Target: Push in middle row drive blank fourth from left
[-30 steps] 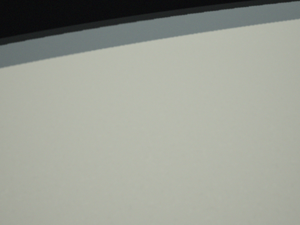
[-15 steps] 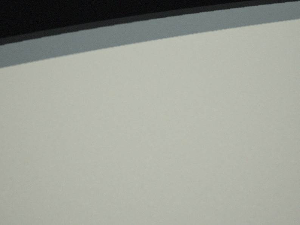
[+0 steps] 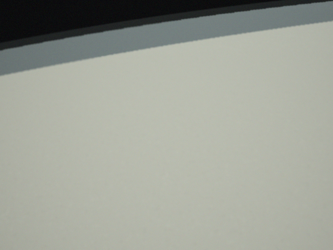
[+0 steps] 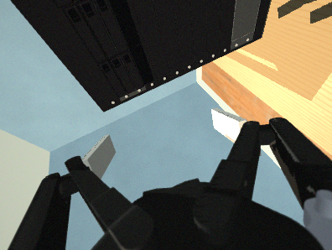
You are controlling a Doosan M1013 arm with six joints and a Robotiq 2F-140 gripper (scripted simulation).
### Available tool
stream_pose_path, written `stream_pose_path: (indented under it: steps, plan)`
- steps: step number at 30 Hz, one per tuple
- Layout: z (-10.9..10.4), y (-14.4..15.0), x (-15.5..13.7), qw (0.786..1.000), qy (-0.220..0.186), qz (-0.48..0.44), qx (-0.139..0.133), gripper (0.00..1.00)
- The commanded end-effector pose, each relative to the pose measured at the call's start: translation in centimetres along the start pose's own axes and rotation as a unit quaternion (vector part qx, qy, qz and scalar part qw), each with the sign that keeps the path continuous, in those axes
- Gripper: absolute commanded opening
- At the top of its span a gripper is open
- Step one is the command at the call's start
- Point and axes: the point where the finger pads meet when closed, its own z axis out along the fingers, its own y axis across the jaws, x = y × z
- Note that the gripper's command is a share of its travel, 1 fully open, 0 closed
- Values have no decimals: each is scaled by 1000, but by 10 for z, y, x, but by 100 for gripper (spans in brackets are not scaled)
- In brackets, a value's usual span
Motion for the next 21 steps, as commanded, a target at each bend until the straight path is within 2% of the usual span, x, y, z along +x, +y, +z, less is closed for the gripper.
stream_pose_path:
  steps: [1,6,8,21]
  plan:
    - [-9,-16,39,998,47,-15,30,100]
    - [-24,-28,77,994,95,-29,50,100]
    - [-24,-28,77,994,95,-29,50,100]
    - [-63,-47,151,976,195,-55,78,100]
